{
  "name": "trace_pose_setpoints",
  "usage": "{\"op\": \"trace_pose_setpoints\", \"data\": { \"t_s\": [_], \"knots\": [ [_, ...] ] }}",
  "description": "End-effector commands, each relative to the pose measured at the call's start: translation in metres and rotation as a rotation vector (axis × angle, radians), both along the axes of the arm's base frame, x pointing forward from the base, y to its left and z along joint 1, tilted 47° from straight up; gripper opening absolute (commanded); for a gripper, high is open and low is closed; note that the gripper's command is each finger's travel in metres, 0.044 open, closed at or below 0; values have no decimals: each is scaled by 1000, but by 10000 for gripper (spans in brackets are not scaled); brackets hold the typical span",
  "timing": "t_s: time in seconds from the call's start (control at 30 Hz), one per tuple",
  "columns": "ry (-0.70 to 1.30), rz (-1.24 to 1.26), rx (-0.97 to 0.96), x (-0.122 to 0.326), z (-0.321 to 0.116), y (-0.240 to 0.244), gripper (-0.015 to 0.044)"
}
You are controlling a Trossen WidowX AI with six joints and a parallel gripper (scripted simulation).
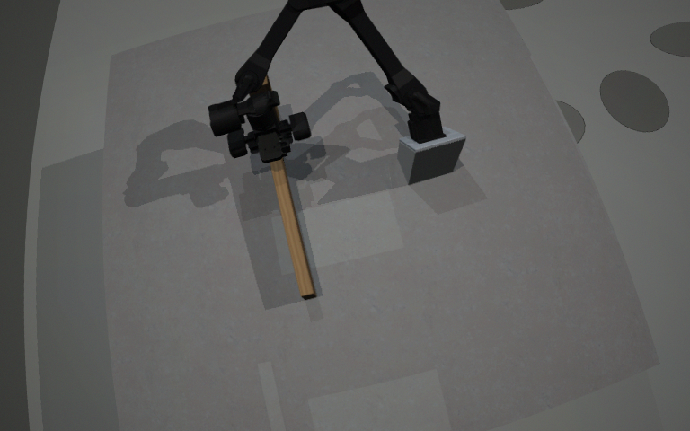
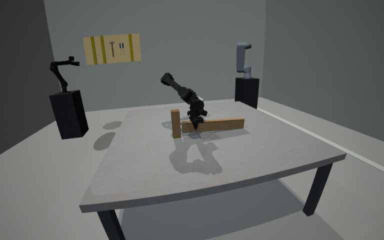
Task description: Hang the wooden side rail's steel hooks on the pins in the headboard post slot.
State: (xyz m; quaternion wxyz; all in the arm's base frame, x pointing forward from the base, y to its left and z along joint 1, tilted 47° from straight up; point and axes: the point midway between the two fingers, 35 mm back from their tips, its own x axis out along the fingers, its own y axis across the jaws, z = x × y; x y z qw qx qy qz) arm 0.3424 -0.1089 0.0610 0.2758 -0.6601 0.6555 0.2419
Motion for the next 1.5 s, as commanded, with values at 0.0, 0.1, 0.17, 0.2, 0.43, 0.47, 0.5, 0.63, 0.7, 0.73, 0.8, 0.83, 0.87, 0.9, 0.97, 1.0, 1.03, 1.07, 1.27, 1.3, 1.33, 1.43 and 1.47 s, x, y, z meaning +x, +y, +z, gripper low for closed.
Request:
{"op": "trace_pose_setpoints", "data": {
  "t_s": [0.0,0.1,0.17,0.2,0.43,0.47,0.5,0.63,0.7,0.73,0.8,0.83,0.87,0.9,0.97,1.0,1.03,1.07,1.27,1.3,1.33,1.43,1.47],
  "knots": [
    [-2,10,-3,2,3,2,0],
    [-2,10,-3,1,3,1,0],
    [-2,10,-3,1,3,1,0],
    [-2,10,-3,1,3,1,0],
    [-2,10,-3,2,4,1,0],
    [-2,10,-3,2,4,1,0],
    [-2,10,-3,2,4,1,0],
    [-2,10,-3,2,5,0,0],
    [-2,10,-3,2,5,0,0],
    [-2,10,-3,2,5,0,0],
    [-2,10,-3,1,5,0,0],
    [-2,10,-3,1,5,0,0],
    [-2,10,-3,1,5,0,0],
    [-2,10,-3,1,5,0,0],
    [-2,10,-3,1,5,-1,0],
    [-2,10,-3,1,5,-1,0],
    [-2,10,-3,1,5,-1,0],
    [-2,10,-3,1,5,-1,0],
    [-2,10,-3,1,5,-2,0],
    [-2,10,-3,1,6,-2,0],
    [-2,10,-3,1,6,-2,0],
    [-2,10,-3,1,6,-2,0],
    [-2,10,-3,1,6,-2,0]
  ]
}}
